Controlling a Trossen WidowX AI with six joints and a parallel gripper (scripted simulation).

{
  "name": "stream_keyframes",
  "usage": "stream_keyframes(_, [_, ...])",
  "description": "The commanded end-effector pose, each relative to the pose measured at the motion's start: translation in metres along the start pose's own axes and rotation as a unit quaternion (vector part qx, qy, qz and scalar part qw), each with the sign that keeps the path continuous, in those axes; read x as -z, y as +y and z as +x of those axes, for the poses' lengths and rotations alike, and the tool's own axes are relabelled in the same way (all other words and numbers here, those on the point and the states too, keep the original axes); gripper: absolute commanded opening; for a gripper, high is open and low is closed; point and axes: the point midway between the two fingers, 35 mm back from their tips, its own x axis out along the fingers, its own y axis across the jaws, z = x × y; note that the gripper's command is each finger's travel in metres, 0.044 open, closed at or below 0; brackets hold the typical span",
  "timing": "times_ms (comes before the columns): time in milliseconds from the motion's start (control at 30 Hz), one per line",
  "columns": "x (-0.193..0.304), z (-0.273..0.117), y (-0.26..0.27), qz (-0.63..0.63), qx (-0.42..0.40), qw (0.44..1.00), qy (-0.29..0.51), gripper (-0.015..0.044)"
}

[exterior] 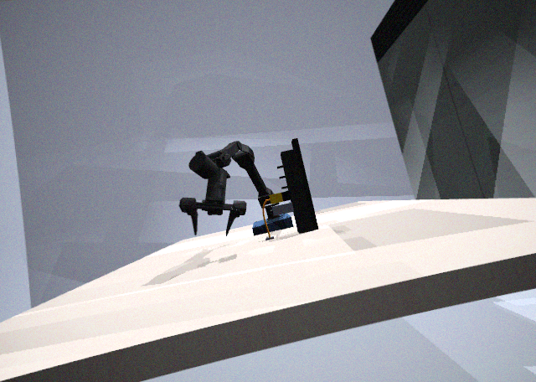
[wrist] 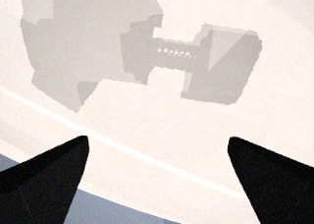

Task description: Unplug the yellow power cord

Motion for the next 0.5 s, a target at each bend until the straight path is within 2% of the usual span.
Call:
stream_keyframes(0, [0.0,-0.002,-0.002,-0.008,0.002,1.0,-0.002,0.0374])
stream_keyframes(133, [-0.013,-0.042,-0.044,-0.162,0.051,0.985,-0.028,0.0269])
stream_keyframes(267, [-0.036,-0.087,-0.087,-0.329,0.109,0.937,-0.046,0.0164])
stream_keyframes(467, [-0.072,-0.138,-0.129,-0.502,0.176,0.845,-0.051,0.016])
